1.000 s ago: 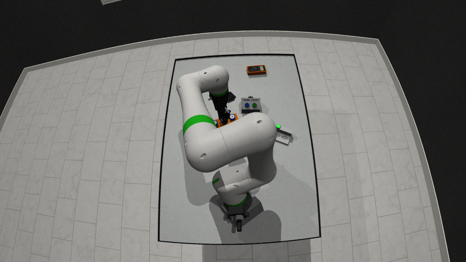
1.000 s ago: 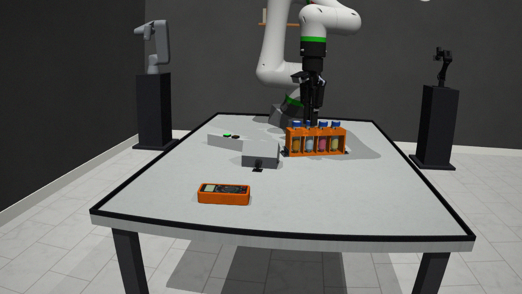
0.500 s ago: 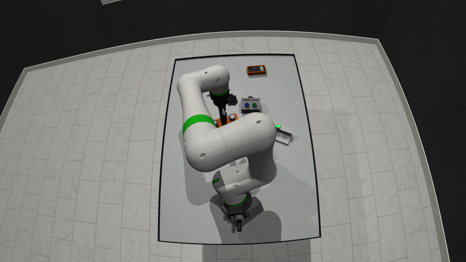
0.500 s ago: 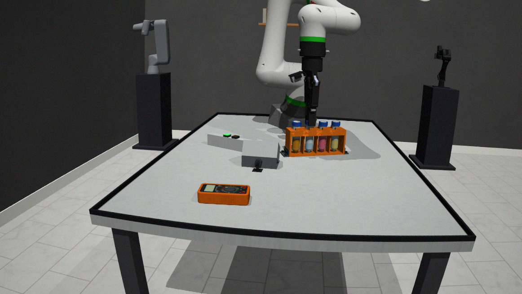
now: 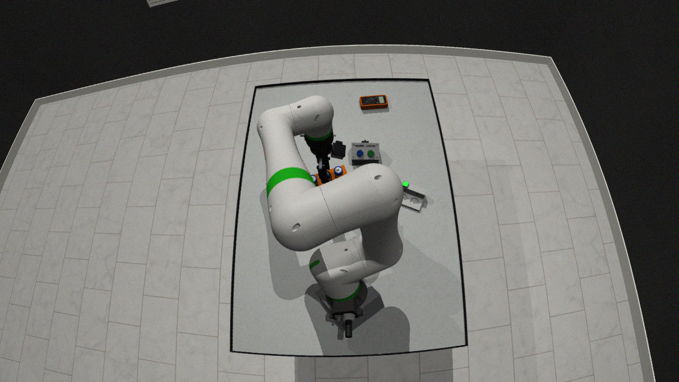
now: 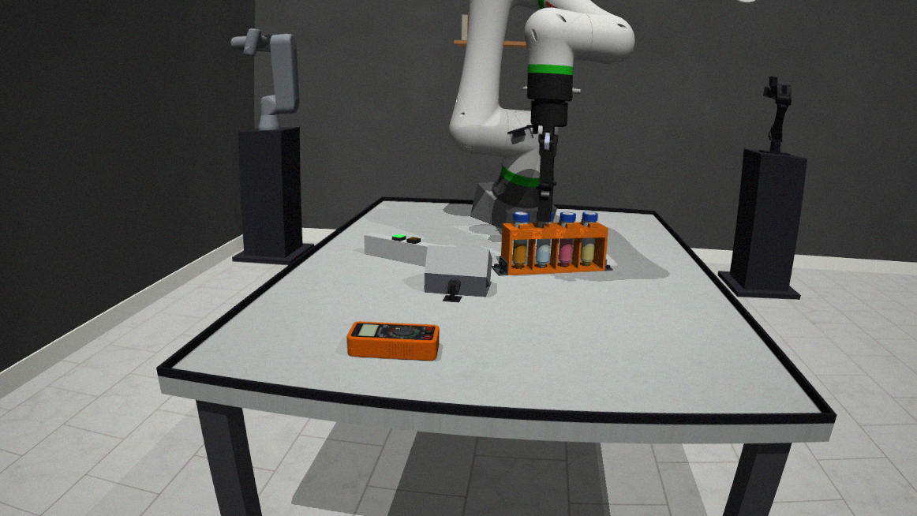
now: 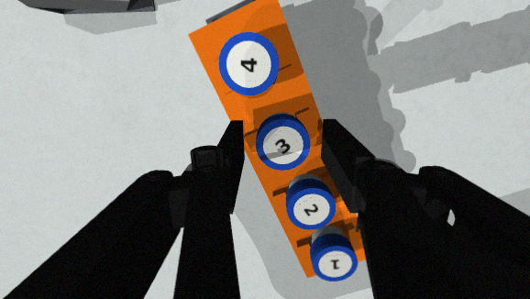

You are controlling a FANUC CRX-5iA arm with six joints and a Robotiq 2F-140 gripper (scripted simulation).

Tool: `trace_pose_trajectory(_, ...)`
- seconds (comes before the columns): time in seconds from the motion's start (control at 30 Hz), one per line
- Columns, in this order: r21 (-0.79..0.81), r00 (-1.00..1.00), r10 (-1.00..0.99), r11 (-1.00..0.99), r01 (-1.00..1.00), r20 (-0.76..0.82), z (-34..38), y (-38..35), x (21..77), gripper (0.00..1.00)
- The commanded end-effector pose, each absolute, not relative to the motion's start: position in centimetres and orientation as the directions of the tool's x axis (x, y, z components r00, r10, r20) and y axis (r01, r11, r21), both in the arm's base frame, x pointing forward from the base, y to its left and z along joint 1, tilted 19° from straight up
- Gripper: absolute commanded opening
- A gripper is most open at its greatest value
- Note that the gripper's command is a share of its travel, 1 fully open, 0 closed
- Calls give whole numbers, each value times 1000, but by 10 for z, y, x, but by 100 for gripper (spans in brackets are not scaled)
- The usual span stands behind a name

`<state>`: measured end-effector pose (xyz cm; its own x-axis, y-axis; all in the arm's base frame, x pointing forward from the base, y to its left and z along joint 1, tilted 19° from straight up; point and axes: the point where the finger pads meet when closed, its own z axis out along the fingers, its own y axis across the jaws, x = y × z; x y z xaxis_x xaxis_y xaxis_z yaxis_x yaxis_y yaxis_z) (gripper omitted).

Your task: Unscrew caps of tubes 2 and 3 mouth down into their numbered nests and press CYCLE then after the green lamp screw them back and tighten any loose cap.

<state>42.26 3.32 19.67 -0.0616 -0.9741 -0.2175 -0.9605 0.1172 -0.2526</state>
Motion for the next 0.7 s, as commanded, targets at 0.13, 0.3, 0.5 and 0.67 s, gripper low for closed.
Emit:
trace_pose_trajectory(0.13,-255,-62,-974,118,-960,-217,198,33,423,41)
trace_pose_trajectory(0.3,-263,-23,-978,79,-962,-207,198,33,423,41)
trace_pose_trajectory(0.5,-305,206,-969,-156,-939,-138,199,33,423,41)
trace_pose_trajectory(0.67,-326,389,-918,-346,-880,-75,199,33,423,41)
